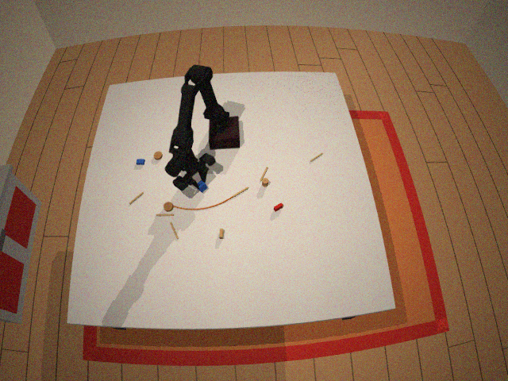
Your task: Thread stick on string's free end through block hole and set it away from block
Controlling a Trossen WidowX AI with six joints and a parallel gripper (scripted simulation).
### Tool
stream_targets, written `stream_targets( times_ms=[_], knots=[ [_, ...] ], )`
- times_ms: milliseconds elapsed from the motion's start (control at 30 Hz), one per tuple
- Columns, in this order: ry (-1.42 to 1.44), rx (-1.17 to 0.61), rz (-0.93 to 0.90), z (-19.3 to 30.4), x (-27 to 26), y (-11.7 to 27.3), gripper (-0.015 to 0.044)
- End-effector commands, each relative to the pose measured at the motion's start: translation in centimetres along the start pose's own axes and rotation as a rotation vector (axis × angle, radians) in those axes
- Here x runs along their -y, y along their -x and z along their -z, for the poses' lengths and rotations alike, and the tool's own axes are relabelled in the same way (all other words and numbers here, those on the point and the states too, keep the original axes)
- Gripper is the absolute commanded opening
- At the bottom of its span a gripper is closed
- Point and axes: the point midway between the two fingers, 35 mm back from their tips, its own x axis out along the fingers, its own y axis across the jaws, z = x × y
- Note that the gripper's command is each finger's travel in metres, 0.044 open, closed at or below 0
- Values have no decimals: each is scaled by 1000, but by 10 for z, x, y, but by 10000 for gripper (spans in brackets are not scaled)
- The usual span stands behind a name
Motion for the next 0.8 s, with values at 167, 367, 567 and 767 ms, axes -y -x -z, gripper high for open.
stream_targets(
  times_ms=[167,367,567,767],
  knots=[
    [2,-165,2,-11,2,-3,0],
    [2,-239,8,-16,2,-4,0],
    [1,-341,3,-23,2,-5,0],
    [4,-393,14,-26,3,-7,0]
  ],
)
